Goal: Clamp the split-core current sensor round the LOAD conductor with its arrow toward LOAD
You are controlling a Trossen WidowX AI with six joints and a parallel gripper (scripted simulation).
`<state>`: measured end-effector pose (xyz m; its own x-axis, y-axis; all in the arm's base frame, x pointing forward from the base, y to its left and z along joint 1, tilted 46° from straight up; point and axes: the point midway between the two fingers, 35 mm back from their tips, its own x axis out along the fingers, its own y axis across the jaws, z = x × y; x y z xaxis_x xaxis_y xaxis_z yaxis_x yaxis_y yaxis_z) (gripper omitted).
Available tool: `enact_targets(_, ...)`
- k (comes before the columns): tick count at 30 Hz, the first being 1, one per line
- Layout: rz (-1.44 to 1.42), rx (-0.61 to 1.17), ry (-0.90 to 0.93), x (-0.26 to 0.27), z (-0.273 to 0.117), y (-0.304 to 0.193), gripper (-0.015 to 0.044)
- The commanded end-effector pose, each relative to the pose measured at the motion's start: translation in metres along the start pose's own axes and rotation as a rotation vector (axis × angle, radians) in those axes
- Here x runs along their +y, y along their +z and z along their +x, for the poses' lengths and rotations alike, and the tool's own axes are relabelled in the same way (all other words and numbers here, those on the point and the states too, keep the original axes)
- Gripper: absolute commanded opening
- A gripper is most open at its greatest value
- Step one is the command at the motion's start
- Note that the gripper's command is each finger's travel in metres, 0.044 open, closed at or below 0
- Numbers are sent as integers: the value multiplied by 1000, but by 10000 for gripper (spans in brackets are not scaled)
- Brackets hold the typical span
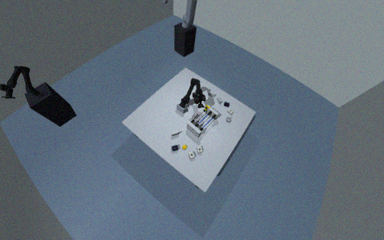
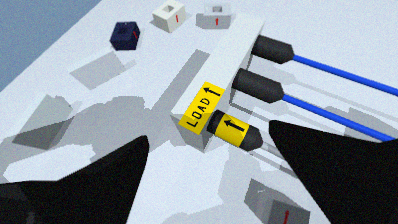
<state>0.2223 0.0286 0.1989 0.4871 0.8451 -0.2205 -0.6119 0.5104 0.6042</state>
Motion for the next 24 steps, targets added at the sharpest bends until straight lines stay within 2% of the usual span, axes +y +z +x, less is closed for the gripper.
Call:
enact_targets(1,-4,-5,2,0,0,1,440)
enact_targets(4,76,99,-23,-16,0,-8,440)
enact_targets(12,454,663,-187,-95,-16,-65,440)
enact_targets(14,507,759,-220,-108,-22,-76,440)
enact_targets(24,513,771,-225,-110,-18,-82,440)
